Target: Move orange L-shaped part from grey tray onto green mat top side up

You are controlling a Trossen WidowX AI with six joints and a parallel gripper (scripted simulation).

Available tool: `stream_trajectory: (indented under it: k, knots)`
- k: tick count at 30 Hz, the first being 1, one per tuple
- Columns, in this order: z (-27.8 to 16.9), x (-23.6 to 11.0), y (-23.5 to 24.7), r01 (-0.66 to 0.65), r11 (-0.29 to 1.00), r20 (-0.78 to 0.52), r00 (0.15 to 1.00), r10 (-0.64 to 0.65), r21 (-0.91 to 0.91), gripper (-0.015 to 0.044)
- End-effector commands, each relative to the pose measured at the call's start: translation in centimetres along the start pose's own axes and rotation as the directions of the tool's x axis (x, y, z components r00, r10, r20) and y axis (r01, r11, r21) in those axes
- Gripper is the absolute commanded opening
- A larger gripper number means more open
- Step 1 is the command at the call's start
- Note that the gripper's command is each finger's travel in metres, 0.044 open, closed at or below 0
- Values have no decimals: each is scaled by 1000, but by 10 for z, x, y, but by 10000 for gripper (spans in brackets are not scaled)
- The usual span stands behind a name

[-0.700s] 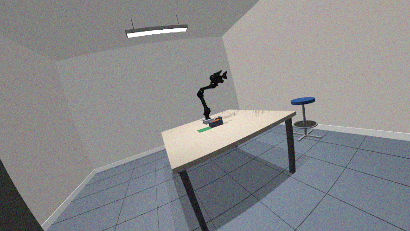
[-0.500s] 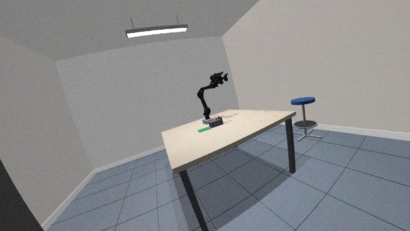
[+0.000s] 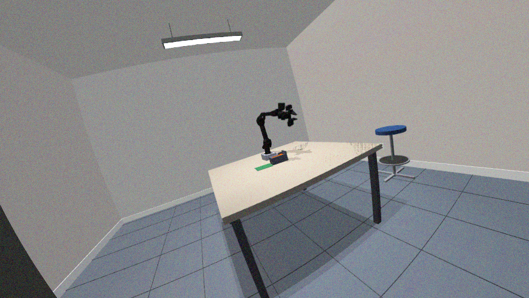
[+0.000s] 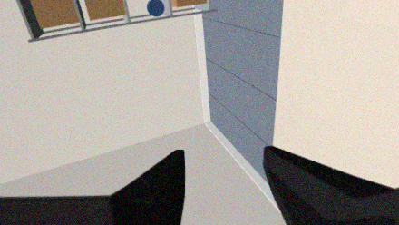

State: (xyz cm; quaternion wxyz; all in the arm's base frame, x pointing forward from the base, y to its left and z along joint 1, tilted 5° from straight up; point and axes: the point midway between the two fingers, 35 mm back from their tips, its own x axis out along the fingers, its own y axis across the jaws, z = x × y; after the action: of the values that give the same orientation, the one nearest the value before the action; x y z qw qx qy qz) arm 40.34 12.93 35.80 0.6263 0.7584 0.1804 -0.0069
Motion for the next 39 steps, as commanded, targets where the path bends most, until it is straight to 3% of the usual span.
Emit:
stream_trajectory:
  k: [1,6,10,16,19,30,39]
  knots:
    - [35,5,-73,319,872,90,947,-308,-372,180]
    - [62,-8,-126,505,613,148,830,-538,-607,180]
    - [79,-29,-165,554,360,175,692,-701,-751,180]
    - [98,-75,-212,426,30,170,424,-889,-904,180]
    - [102,-92,-223,339,-39,156,325,-933,-940,180]
    - [102,-93,-226,332,-43,154,318,-935,-942,180]
    - [113,-70,-294,331,-42,154,318,-936,-943,180]
